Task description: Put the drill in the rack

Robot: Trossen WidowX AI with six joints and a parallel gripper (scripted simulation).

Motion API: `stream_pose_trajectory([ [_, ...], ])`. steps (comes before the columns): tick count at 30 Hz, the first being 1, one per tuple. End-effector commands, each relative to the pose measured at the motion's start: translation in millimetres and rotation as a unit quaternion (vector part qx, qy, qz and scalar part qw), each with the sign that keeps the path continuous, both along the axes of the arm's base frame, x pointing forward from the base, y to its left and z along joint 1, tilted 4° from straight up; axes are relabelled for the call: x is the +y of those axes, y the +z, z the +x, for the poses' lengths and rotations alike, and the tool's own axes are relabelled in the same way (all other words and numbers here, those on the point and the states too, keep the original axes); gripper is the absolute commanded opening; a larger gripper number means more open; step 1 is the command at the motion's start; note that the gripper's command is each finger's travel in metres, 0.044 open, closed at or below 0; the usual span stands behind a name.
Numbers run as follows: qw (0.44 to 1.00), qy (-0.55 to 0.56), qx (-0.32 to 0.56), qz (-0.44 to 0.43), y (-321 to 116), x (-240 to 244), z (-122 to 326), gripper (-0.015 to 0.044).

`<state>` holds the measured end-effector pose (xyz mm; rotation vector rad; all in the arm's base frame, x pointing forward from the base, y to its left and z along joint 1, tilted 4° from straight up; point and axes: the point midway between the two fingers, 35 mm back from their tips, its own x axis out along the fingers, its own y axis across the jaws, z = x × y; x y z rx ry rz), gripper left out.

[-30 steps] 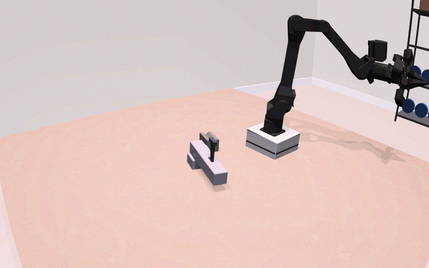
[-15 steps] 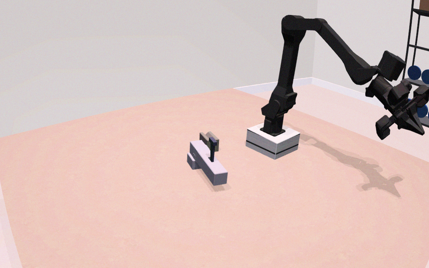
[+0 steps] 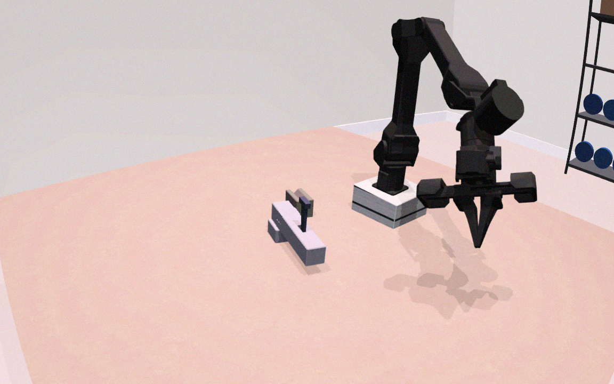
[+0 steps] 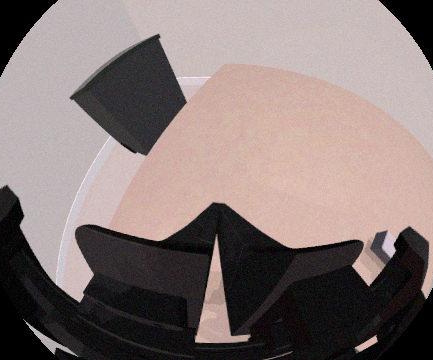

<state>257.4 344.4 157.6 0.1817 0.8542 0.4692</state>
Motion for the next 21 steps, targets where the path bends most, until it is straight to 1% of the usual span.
stream_pose_trajectory([
  [1,0.997,-0.042,0.041,-0.05,-12.2,-49.7,33.0,0.0],
  [5,0.985,-0.098,0.102,-0.097,-23.9,-116.9,60.0,0.0],
  [8,0.97,-0.139,0.155,-0.122,-30.0,-168.3,69.3,0.0],
  [11,0.951,-0.178,0.212,-0.136,-33.5,-218.2,69.4,0.0],
  [15,0.918,-0.235,0.291,-0.127,-34.6,-277.0,56.5,0.0],
  [18,0.901,-0.251,0.329,-0.128,-32.6,-304.3,47.2,0.0],
  [21,0.895,-0.255,0.342,-0.128,-31.6,-313.1,43.7,0.0],
])
